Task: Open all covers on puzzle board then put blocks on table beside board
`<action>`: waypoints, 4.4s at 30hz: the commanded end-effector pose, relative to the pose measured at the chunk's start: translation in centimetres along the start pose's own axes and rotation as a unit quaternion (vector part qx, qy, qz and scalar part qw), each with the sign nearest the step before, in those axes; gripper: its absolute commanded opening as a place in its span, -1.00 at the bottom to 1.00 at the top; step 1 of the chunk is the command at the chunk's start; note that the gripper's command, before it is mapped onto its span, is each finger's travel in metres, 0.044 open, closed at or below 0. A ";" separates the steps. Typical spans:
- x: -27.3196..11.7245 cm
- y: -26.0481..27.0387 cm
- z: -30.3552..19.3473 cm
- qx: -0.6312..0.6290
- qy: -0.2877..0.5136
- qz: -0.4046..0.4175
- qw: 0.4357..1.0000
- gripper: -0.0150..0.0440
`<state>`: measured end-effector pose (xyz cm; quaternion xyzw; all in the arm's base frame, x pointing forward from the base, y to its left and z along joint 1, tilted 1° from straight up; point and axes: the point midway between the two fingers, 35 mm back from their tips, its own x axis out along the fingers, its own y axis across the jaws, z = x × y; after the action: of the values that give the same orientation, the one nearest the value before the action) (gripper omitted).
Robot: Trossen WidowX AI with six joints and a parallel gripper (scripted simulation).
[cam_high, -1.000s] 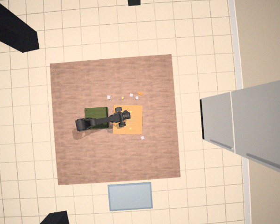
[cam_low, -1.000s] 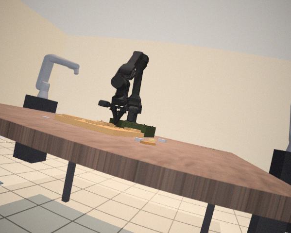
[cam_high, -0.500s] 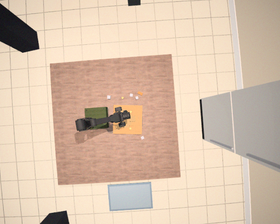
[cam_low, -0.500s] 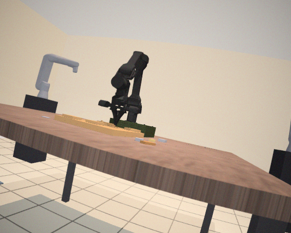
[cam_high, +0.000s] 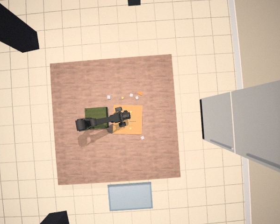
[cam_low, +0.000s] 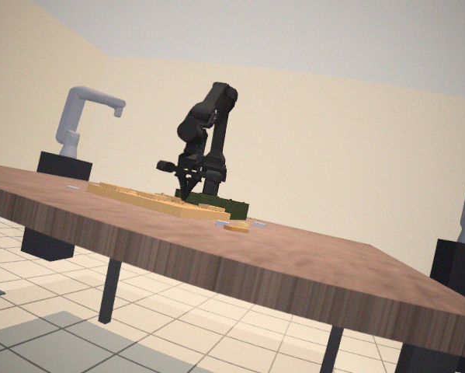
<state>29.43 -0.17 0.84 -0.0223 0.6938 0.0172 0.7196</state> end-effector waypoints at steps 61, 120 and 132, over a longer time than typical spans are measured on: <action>1.2 -4.3 2.7 0.002 0.006 -0.004 1.000 -0.49; -0.3 0.0 -0.3 0.002 0.007 -0.002 1.000 -0.49; -0.3 0.0 -0.3 0.002 0.007 -0.002 1.000 -0.49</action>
<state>29.14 -0.10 1.05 -0.0221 0.6998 0.0180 0.7138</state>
